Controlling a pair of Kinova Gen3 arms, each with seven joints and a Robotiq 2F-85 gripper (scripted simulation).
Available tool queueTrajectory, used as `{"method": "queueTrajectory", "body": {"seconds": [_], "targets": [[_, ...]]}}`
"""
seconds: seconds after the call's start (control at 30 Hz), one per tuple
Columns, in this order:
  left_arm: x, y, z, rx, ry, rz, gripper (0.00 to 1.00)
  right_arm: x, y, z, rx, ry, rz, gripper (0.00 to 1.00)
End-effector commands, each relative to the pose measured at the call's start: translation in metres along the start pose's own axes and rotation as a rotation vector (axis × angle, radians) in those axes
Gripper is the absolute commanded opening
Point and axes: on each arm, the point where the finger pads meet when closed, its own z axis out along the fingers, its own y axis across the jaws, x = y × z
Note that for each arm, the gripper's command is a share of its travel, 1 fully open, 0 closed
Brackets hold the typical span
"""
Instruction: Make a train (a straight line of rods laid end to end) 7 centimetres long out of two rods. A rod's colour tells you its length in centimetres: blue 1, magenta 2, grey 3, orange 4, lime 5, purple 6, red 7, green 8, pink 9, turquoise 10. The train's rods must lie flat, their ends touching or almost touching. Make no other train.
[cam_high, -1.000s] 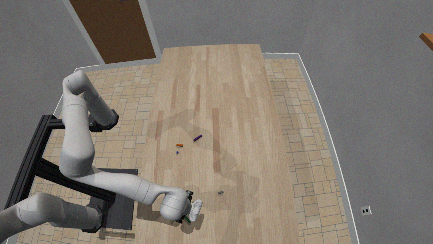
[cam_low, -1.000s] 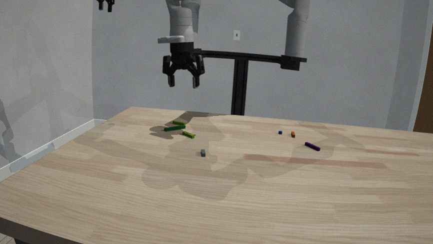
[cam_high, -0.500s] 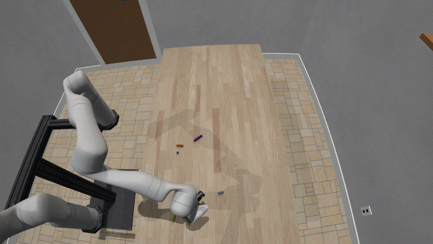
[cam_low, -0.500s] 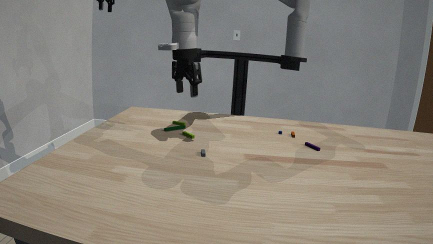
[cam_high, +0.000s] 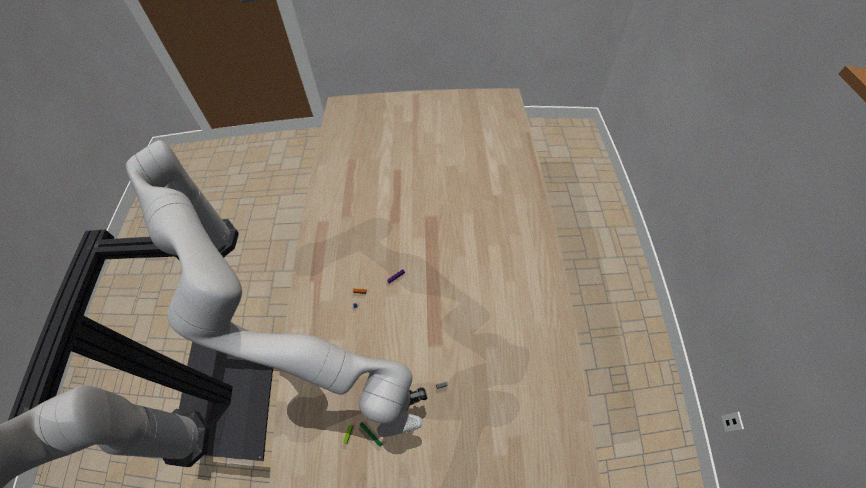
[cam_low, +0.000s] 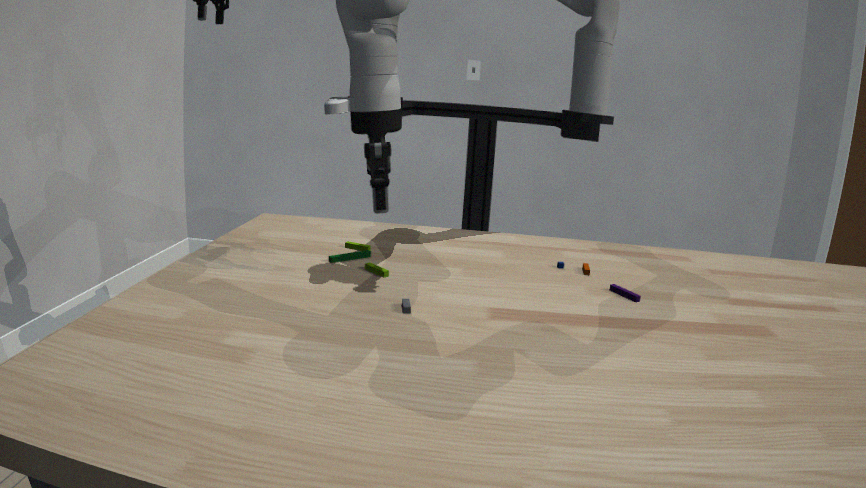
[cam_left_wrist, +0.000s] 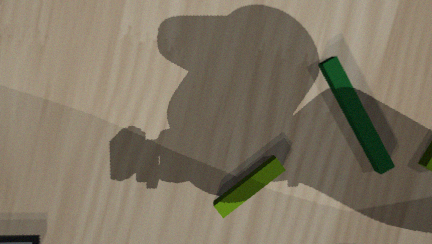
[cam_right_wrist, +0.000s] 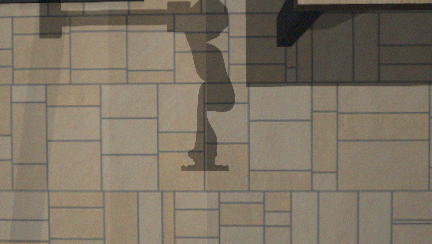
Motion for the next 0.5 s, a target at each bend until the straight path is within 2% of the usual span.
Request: {"method": "queueTrajectory", "body": {"seconds": [0.0, 0.37, 0.47], "targets": [[-0.001, -0.008, 0.002, 0.0, 0.009, 0.119, 1.0, 0.0, 0.0, -0.001, 0.0, -0.002, 0.0, 1.0], [-0.008, -0.035, 0.013, 0.008, 0.022, 0.509, 1.0, 0.0, 0.0, -0.001, 0.0, -0.002, 0.0, 1.0], [-0.008, -0.037, 0.014, 0.01, 0.024, 0.542, 1.0, 0.0, 0.0, -0.001, 0.0, -0.002, 0.0, 1.0]]}}
